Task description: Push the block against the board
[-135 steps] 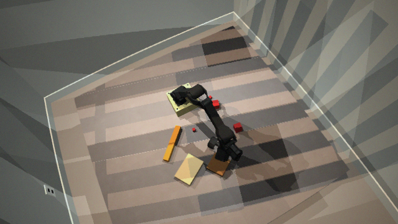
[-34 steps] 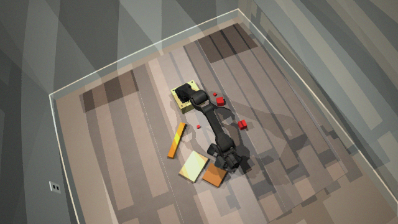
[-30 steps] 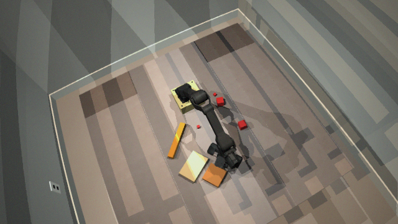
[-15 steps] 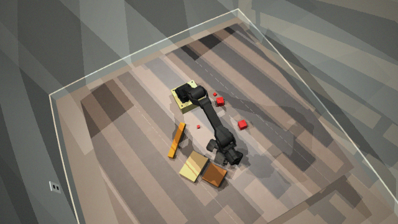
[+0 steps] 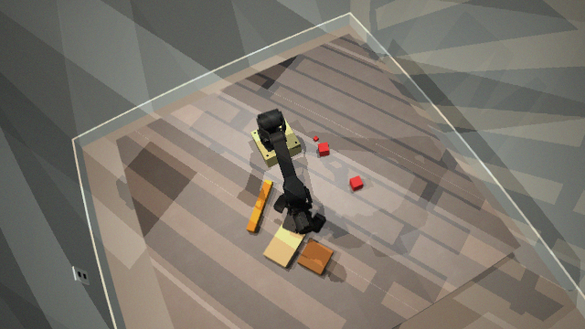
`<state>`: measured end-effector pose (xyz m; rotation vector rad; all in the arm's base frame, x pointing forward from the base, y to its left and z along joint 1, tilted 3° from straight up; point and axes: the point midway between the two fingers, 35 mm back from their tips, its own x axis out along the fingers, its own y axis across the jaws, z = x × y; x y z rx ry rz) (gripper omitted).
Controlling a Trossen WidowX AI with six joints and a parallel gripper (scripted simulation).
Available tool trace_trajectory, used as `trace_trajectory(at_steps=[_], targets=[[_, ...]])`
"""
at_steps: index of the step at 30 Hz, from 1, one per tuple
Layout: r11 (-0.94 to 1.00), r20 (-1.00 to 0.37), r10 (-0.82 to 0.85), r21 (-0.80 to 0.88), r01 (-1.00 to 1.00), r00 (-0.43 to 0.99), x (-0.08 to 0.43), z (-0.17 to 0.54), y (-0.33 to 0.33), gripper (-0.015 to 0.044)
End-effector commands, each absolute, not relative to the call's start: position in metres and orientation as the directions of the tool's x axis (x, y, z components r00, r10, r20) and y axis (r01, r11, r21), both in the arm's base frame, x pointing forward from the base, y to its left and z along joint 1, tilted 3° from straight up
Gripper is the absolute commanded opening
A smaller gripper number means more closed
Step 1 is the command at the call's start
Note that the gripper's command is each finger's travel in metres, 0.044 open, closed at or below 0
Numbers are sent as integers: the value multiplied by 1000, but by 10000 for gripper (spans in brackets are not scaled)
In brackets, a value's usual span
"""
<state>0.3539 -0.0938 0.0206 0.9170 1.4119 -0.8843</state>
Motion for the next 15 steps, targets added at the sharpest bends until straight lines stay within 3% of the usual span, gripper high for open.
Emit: trace_trajectory(at_steps=[1,7,15], targets=[[417,-1000,29,10,909,-2,338,23,-99,0],[417,-1000,29,10,909,-2,338,-30,-97,0],[417,-1000,29,10,909,-2,338,-33,-98,0]])
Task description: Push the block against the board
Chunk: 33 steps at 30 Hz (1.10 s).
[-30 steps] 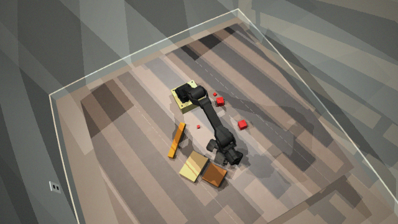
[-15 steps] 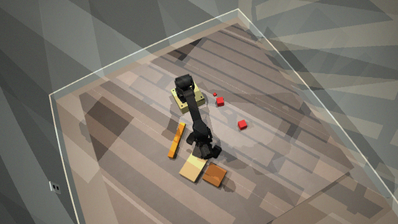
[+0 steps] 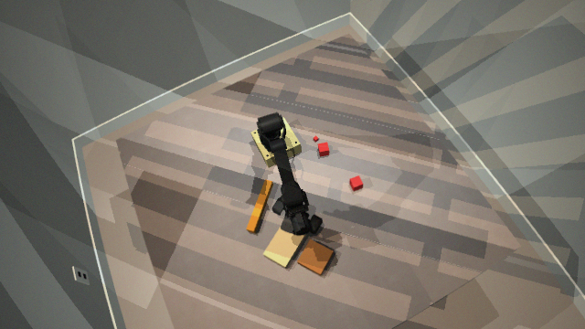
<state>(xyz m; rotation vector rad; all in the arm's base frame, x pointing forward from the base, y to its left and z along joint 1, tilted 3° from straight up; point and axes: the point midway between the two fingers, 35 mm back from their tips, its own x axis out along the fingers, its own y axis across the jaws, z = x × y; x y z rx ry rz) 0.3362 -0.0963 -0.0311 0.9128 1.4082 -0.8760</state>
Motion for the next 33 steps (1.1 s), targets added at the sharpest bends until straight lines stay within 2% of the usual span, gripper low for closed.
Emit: trace_trajectory(at_steps=[1,24,33], targets=[[417,-1000,29,10,909,-2,339,-33,-99,0],[417,-1000,26,10,909,-1,354,-33,-133,0],[417,-1000,27,10,909,-2,351,-33,-123,0]])
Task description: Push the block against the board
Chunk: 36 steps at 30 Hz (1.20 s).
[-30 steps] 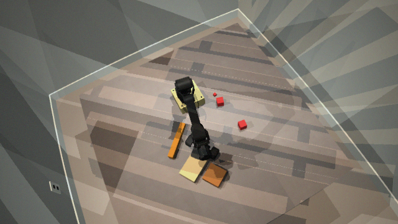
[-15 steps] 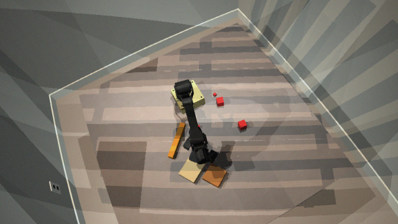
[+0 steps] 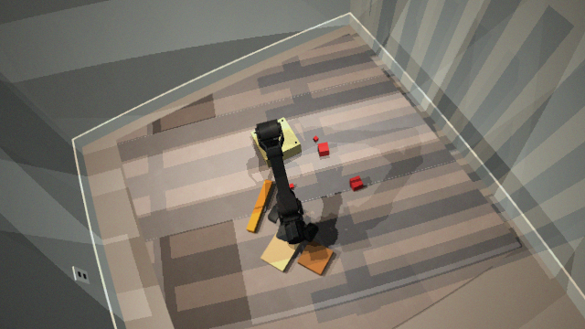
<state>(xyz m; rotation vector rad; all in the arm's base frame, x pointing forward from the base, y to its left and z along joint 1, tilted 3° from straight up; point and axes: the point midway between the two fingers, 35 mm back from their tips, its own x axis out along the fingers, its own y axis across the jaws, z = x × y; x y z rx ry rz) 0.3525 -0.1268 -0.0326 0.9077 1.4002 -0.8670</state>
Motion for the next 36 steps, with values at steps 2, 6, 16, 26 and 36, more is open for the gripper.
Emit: trace_trajectory(at_steps=[2,6,16,26,36], targets=[[417,-1000,27,10,909,-2,350,-33,-120,0],[417,-1000,27,10,909,-2,347,-32,-114,0],[417,-1000,29,10,909,-2,341,-32,-99,0],[417,-1000,30,10,909,-3,334,-32,-85,0],[417,-1000,29,10,909,-3,333,23,-89,0]])
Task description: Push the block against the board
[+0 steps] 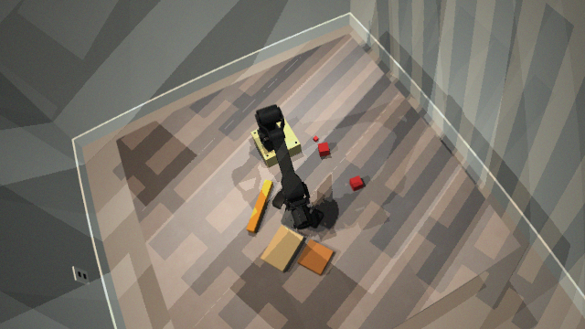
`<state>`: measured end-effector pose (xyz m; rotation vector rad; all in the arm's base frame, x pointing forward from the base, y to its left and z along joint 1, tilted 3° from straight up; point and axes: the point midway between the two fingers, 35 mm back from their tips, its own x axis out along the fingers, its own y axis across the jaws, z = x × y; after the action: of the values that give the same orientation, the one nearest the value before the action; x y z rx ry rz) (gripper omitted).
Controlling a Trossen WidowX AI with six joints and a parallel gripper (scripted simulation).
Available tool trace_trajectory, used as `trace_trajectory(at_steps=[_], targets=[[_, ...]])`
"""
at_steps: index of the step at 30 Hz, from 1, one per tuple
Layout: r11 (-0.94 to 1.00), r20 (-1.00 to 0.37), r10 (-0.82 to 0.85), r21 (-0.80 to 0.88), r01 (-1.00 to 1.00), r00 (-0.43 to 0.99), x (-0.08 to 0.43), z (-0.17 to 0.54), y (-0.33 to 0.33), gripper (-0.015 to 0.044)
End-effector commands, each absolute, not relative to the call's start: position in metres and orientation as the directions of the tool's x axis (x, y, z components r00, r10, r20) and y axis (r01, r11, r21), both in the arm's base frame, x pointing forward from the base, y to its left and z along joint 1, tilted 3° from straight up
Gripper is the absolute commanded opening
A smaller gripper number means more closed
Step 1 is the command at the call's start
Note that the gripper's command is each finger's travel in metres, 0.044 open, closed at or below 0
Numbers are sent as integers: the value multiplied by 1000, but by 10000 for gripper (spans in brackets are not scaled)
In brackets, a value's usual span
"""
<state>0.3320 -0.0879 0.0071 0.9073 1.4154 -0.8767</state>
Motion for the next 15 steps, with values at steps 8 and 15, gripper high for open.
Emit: trace_trajectory(at_steps=[8,15], targets=[[524,-1000,28,13,851,-2,335,23,-100,0],[715,-1000,26,17,699,-2,336,23,-123,0]])
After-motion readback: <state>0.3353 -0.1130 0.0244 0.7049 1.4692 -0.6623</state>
